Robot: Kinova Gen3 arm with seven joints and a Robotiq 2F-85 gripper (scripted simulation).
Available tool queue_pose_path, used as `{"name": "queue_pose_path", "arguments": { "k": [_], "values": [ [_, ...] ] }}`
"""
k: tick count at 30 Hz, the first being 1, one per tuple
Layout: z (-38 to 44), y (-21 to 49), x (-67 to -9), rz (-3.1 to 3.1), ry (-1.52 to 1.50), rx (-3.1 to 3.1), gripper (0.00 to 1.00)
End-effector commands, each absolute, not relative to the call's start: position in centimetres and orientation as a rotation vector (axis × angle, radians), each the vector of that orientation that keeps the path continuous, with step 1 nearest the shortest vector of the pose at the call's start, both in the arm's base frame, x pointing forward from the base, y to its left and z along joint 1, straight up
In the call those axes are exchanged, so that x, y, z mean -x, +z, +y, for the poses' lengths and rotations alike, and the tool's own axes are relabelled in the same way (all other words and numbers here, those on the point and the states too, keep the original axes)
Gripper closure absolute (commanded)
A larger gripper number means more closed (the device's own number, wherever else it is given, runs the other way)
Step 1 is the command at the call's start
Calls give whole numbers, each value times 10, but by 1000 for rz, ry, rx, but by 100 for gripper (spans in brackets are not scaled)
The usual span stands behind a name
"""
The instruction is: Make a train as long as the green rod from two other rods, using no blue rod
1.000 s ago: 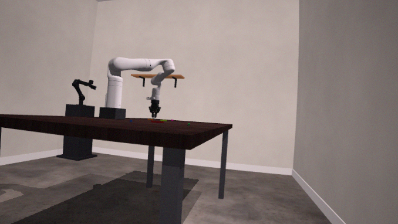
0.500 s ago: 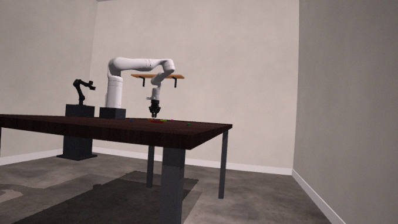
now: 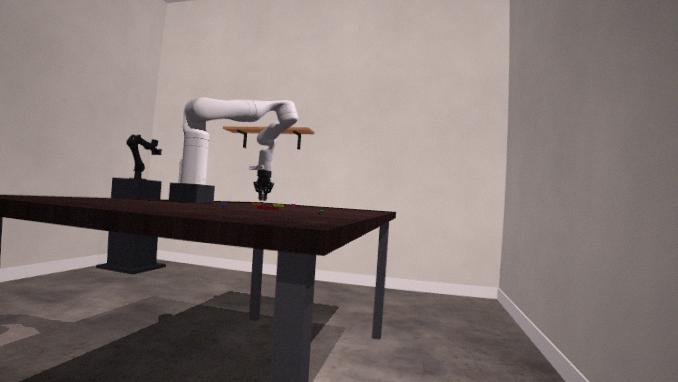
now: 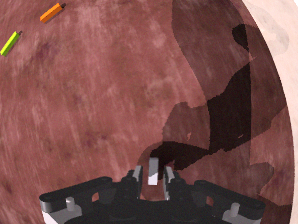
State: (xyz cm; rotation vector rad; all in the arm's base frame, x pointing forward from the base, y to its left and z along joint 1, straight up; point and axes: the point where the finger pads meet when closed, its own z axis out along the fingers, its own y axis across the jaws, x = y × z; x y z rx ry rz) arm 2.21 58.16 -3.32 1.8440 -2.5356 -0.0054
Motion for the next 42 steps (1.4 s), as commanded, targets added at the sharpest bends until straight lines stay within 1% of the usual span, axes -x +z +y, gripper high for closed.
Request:
{"name": "queue_pose_path", "arguments": {
  "k": [1, 42],
  "values": [
    [582, -32, -22, -2537, -8, -1845, 76],
    [582, -35, -22, -2537, -8, -1845, 76]
  ]
}}
